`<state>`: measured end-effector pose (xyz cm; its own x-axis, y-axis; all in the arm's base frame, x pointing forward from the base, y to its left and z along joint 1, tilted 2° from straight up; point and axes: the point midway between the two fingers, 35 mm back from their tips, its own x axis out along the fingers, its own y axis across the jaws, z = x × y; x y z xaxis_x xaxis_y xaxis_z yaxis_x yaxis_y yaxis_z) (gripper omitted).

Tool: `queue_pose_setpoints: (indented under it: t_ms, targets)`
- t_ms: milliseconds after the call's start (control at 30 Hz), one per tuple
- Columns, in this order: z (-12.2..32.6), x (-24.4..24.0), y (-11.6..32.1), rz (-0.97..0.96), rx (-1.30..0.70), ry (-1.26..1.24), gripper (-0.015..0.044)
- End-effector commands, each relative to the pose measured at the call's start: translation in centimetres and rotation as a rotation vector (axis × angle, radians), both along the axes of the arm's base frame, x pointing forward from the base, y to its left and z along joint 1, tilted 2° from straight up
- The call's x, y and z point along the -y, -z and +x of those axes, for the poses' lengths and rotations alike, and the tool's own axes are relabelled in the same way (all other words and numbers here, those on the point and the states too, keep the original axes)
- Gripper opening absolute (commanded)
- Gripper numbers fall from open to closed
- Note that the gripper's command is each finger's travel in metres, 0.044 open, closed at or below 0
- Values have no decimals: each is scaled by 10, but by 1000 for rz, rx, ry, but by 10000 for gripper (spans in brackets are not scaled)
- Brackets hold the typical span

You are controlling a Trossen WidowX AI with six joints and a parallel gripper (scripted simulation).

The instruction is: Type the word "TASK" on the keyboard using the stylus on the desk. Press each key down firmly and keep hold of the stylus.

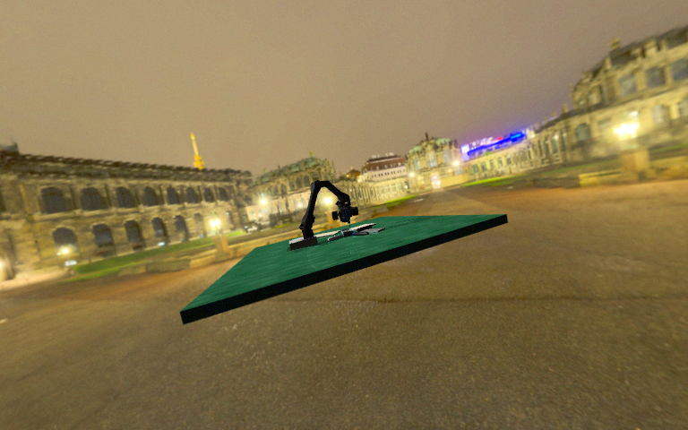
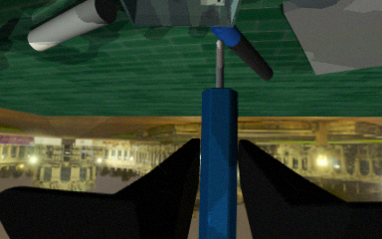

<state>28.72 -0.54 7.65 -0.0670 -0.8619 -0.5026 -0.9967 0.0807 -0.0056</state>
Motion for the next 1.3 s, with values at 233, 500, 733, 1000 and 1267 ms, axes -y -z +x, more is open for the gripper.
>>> queue_pose_setpoints:
  t_ms: [233, 500, 733, 1000, 1267]
  targets:
    - [-3, -45, -12, 2, -6, -327, 0]
    - [-7, -64, -17, -6, -8, -463, 0]
    - [-6, -64, -13, -6, -8, -463, 0]
    - [-7, -64, -2, -6, -8, -463, 0]
    - [-7, -64, 17, -6, -8, -463, 0]
